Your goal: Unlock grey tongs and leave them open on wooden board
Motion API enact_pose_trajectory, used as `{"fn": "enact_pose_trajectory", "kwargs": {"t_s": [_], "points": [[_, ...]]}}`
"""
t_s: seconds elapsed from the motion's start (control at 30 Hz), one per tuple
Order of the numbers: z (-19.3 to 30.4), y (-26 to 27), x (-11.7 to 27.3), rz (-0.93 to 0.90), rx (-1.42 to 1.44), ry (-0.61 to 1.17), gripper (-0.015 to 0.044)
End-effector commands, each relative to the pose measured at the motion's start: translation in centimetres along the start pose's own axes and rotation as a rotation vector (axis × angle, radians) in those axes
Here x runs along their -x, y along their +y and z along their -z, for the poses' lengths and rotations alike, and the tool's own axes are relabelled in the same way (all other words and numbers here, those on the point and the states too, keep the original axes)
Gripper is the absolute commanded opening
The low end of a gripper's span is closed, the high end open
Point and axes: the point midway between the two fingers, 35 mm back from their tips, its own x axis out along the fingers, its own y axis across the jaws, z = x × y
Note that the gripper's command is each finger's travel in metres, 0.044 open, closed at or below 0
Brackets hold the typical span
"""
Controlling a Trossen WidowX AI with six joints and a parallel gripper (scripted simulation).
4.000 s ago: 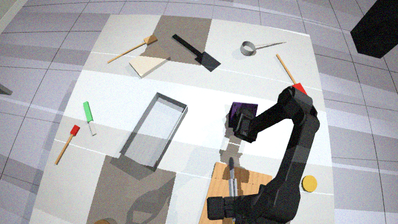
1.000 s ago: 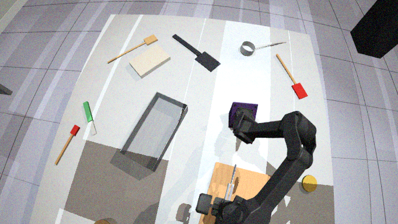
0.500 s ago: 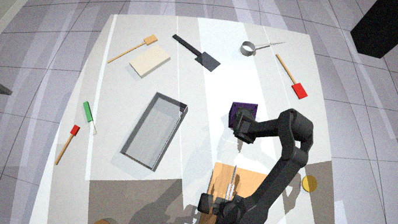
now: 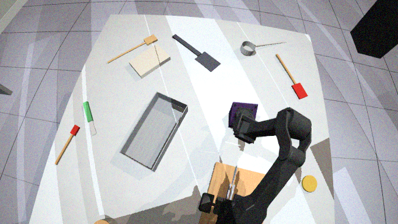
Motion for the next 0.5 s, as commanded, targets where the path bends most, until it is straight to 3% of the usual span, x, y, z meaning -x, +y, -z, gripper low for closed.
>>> {"fn": "enact_pose_trajectory", "kwargs": {"t_s": [0.0, 0.47], "points": [[0.01, 0.0, 0.01, 0.0, 0.0, 0.0, -0.0019], [0.01, 0.0, 0.01, 0.0, 0.0, 0.0, 0.0349]]}}
